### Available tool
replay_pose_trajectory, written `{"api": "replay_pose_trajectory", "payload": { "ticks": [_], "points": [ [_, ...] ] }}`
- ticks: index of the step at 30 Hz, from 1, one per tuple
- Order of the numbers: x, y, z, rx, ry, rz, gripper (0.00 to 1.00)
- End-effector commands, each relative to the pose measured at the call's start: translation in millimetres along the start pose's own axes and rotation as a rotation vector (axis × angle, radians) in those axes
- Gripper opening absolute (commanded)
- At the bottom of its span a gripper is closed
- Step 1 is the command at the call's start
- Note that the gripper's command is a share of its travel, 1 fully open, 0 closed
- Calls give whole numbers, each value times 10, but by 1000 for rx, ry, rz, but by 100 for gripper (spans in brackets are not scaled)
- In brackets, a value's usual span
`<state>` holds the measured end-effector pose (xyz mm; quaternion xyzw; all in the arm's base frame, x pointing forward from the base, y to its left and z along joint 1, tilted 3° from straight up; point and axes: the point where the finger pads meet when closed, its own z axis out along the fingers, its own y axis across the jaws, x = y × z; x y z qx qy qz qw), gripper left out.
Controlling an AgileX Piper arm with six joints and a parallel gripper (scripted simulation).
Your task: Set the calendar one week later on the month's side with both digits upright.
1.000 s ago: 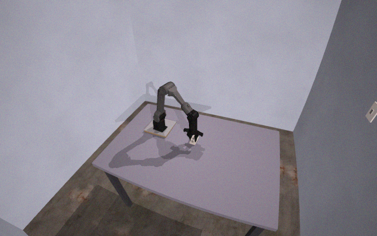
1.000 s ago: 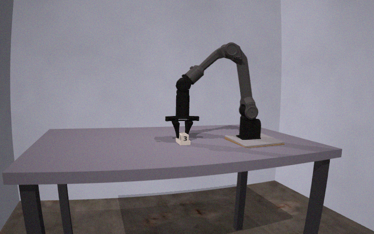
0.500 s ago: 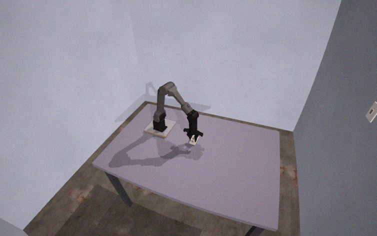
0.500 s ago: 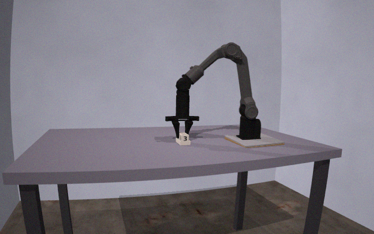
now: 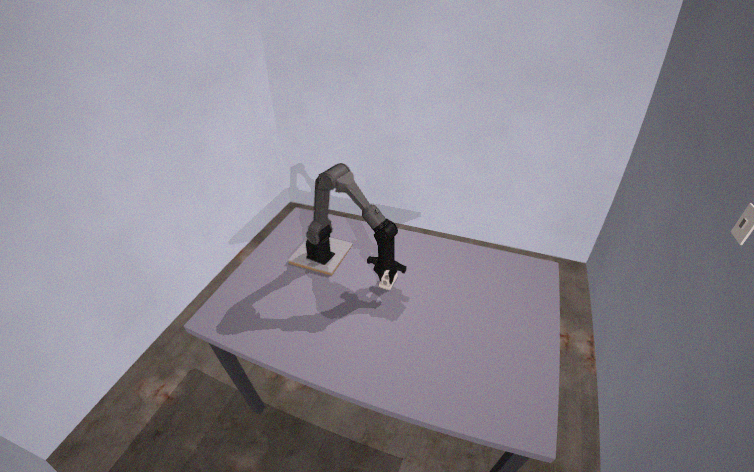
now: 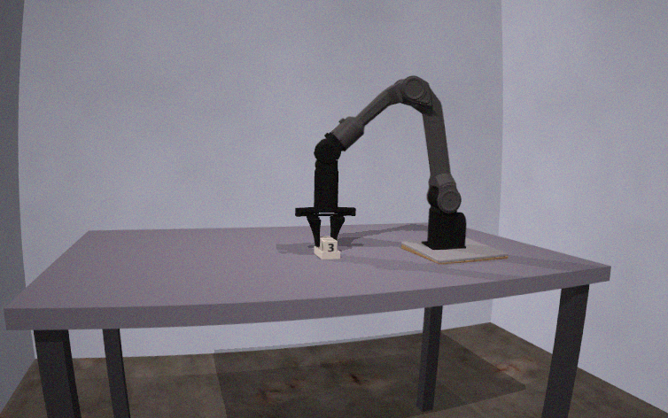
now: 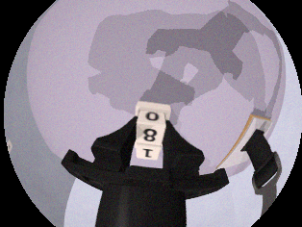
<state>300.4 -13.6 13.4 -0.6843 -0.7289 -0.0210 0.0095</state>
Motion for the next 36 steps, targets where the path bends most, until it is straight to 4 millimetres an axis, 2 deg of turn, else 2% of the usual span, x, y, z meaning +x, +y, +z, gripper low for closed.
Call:
{"api": "replay_pose_trajectory", "payload": {
  "ticks": [1,4,5,7,8,10,11,13,14,27,32,36],
  "points": [
    [7,-7,7,2,2,-1,42],
    [7,-7,7,2,2,-1,42],
    [7,-7,7,2,2,-1,47],
    [7,-7,7,2,2,-1,47],
    [7,-7,7,2,2,-1,52],
    [7,-7,7,2,2,-1,52],
    [7,-7,7,2,2,-1,57],
    [7,-7,7,2,2,-1,57],
    [7,-7,7,2,2,-1,62],
    [7,-4,-8,0,1,-1,62],
    [3,7,-122,-4,0,-1,62],
    [1,6,-299,-4,0,0,62]
  ]
}}
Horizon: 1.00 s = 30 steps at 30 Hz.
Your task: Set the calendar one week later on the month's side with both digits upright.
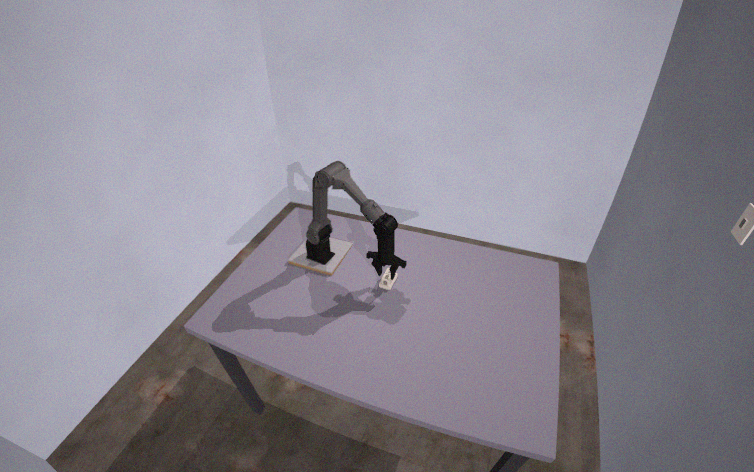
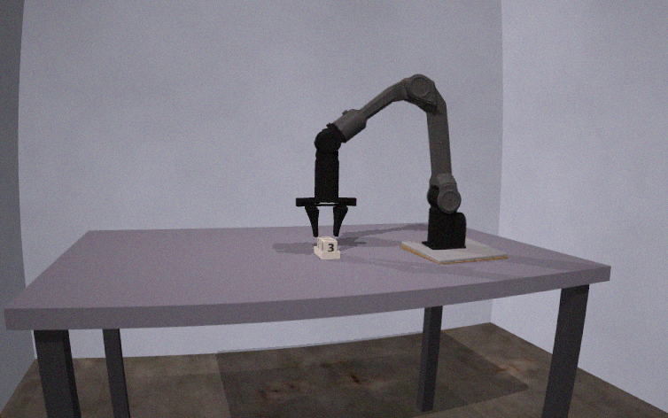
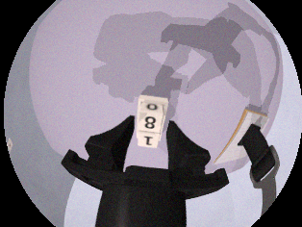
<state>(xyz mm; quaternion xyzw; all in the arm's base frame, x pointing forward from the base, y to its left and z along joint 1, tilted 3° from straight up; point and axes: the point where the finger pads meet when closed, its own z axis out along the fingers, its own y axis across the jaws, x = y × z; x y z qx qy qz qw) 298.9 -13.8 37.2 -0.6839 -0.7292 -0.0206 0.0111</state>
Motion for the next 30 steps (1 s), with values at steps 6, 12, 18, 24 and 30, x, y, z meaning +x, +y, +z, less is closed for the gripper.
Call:
{"api": "replay_pose_trajectory", "payload": {
  "ticks": [6,12,18,24,30],
  "points": [
    [-8,15,-282,-7,-2,1,62],
    [-7,13,-566,-7,-2,1,62],
    [-6,12,-662,-5,-2,1,62],
    [-6,10,-666,-4,-2,1,100],
    [-6,10,-666,-4,-2,1,100]
  ]
}}
